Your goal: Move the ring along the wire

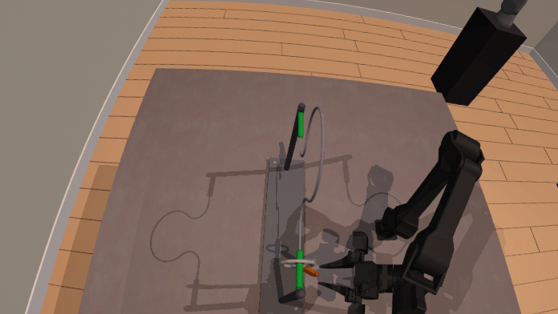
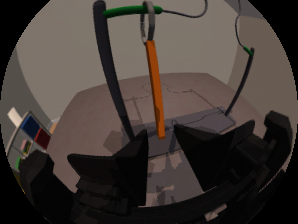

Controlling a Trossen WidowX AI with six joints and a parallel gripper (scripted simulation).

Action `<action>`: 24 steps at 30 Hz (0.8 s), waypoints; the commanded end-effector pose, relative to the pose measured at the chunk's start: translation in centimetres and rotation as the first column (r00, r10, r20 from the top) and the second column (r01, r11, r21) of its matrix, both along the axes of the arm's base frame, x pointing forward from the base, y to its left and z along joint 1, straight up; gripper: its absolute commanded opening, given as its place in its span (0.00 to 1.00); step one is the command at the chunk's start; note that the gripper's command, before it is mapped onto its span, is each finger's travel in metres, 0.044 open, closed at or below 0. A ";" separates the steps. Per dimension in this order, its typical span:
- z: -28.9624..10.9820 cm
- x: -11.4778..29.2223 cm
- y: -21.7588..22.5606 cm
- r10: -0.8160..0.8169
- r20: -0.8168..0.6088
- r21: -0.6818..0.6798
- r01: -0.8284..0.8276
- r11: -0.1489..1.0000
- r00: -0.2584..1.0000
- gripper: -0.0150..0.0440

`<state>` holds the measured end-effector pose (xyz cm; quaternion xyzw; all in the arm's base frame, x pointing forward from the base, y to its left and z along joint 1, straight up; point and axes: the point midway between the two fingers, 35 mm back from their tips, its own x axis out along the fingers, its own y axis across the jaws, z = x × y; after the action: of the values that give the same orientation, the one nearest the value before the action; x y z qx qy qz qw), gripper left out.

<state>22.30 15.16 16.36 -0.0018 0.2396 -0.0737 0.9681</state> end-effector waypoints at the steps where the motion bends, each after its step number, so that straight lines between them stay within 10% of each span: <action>1: 0.1 0.0 -0.1 -0.005 0.004 0.004 0.005 1.000 1.000 0.53; 12: 2.2 -3.7 0.5 0.003 0.007 -0.002 -0.003 1.000 1.000 1.00; 24: 2.2 -3.7 0.5 0.003 0.007 -0.002 -0.003 1.000 1.000 1.00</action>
<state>18.57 15.63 18.50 -0.0041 0.2380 -0.0707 0.9687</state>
